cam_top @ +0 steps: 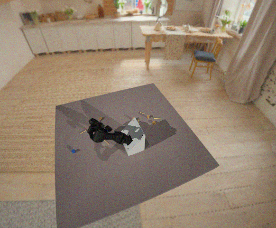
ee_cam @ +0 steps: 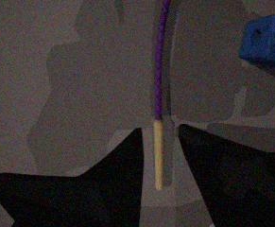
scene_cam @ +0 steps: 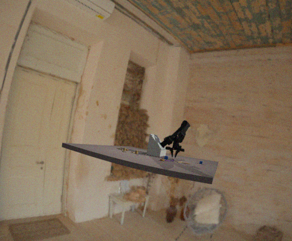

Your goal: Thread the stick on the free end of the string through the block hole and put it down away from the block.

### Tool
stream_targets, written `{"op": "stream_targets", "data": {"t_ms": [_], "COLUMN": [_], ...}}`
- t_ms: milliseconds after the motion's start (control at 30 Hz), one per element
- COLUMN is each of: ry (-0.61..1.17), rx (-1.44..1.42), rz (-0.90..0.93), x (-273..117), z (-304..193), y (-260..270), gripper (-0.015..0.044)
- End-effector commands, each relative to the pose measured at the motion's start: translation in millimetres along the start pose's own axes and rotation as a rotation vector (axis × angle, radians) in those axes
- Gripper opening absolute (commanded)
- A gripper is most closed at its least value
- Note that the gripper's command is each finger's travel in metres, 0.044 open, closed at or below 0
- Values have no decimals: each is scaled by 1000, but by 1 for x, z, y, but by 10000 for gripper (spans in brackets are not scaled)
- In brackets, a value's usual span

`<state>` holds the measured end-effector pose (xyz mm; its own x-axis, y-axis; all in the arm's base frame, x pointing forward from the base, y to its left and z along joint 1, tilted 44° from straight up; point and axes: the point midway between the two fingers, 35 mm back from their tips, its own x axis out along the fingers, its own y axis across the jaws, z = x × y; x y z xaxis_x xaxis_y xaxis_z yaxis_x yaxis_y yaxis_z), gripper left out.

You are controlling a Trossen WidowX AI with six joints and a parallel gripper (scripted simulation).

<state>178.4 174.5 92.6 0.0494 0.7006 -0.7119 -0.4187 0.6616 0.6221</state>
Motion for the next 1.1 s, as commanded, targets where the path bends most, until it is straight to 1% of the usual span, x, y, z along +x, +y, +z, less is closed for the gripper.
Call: {"op": "stream_targets", "data": {"t_ms": [0, 267, 700, 867, 1067], "ry": [7, 5, 5, 4, 4], "rx": [10, 11, 11, 6, 6], "rz": [-6, -2, -2, 4, 4], "x": [8, 19, 20, 19, 19], "z": [-1, -3, -3, -3, -3], "y": [-2, -1, -1, 1, 1], "gripper": [125, 125, 125, 0, 0]}}
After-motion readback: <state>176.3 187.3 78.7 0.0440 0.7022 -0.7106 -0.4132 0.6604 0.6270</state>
